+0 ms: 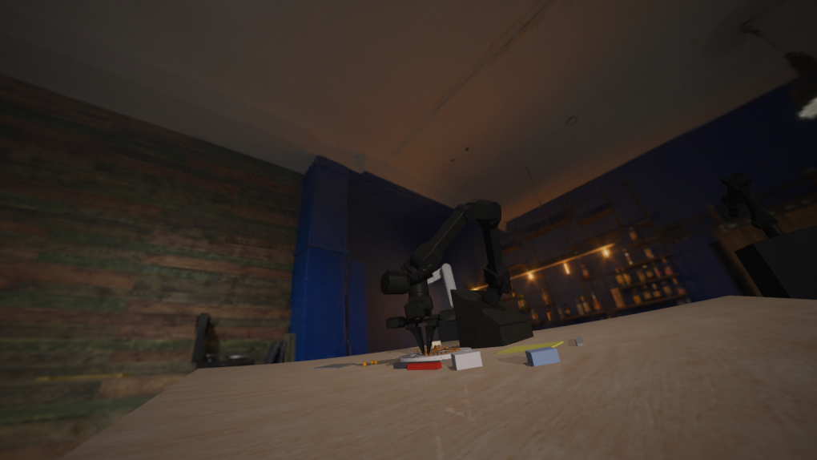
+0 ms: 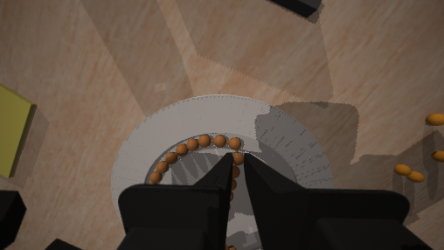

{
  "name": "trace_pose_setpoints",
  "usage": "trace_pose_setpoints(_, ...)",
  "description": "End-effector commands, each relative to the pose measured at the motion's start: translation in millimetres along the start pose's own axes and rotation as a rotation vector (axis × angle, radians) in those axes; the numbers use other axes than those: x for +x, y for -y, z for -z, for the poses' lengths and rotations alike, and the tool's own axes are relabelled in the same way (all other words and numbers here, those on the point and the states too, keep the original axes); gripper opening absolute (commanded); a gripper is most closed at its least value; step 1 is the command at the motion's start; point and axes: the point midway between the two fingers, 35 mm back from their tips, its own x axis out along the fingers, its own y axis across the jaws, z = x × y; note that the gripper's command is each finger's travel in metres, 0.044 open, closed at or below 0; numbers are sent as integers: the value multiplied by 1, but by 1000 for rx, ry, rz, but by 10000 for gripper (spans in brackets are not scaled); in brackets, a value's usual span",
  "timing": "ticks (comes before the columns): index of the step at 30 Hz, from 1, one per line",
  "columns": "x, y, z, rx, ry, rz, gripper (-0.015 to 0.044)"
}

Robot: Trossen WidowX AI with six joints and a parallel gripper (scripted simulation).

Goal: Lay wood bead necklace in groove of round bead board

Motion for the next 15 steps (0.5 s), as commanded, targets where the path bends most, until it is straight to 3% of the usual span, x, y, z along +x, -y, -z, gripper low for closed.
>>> trace_pose_setpoints(1, 0, 0, 0, 0, 0, 0, 0)
trace_pose_setpoints(15, -2, 0, 0, 1, 0, -2, 0)
